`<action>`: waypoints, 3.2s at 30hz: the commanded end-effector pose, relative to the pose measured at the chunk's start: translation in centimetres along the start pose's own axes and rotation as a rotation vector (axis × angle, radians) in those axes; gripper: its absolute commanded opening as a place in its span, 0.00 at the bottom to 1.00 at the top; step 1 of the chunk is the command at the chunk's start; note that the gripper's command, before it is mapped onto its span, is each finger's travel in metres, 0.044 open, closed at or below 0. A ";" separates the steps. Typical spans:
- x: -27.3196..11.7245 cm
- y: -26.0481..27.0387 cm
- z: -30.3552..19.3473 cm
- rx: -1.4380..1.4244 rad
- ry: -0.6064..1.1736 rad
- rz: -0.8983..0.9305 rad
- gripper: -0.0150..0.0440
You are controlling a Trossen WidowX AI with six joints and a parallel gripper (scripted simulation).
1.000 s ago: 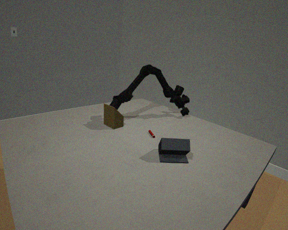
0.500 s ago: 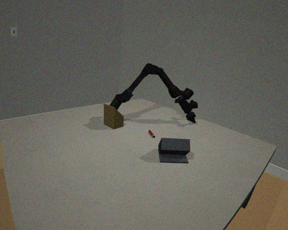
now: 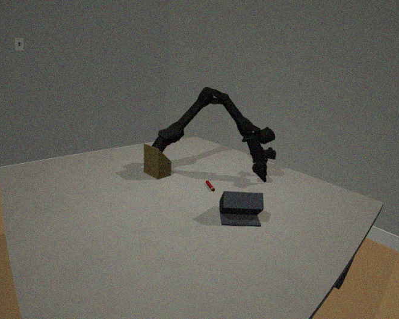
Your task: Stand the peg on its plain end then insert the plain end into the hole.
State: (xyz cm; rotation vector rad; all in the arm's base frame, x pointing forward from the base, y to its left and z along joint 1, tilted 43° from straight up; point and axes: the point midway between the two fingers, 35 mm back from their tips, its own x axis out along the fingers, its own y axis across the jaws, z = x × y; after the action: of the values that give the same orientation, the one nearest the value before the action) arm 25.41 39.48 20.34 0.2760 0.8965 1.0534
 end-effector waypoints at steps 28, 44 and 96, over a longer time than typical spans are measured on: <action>-12.1 -20.9 -11.8 0.770 0.404 -0.263 1.00; -14.6 -22.0 -14.6 0.986 0.442 -0.235 1.00; -8.6 -21.8 -17.8 0.987 0.442 -0.230 0.64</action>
State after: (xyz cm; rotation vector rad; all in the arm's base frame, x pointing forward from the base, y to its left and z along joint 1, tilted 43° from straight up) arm 24.28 17.66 0.58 0.7456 1.7715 0.3818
